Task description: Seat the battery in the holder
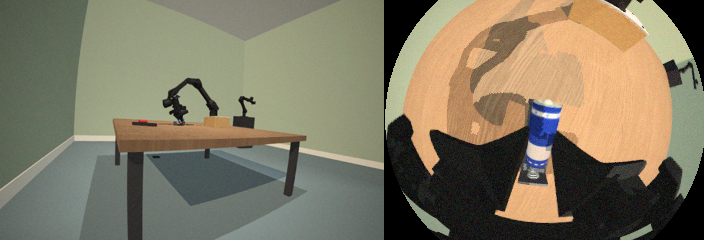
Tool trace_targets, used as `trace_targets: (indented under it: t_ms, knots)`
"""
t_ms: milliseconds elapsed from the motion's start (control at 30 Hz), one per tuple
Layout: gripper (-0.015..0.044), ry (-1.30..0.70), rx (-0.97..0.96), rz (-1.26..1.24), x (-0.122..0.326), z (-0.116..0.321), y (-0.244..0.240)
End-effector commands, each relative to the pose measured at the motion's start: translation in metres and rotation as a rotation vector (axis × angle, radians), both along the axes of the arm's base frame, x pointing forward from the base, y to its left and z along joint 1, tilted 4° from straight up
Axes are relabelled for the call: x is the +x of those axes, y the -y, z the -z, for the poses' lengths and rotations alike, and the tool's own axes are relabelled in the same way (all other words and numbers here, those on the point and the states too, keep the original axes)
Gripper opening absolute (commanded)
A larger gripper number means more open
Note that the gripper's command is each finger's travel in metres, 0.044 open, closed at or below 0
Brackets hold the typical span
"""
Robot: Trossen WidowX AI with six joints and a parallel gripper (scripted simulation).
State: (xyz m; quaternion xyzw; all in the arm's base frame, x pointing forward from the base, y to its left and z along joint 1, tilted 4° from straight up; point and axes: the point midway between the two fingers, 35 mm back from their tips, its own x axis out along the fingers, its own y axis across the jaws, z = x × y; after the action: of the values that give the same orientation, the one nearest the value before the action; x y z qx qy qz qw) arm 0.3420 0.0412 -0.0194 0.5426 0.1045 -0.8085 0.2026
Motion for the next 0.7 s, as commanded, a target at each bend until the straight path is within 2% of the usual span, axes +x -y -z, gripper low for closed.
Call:
trace_targets:
  t_ms: [0,667]
  knots:
    - [0.0085,-0.017,-0.013,0.005,0.0015,0.0017,0.0000]
    - [0.0085,-0.092,-0.049,0.011,0.0049,0.0076,-0.0015]
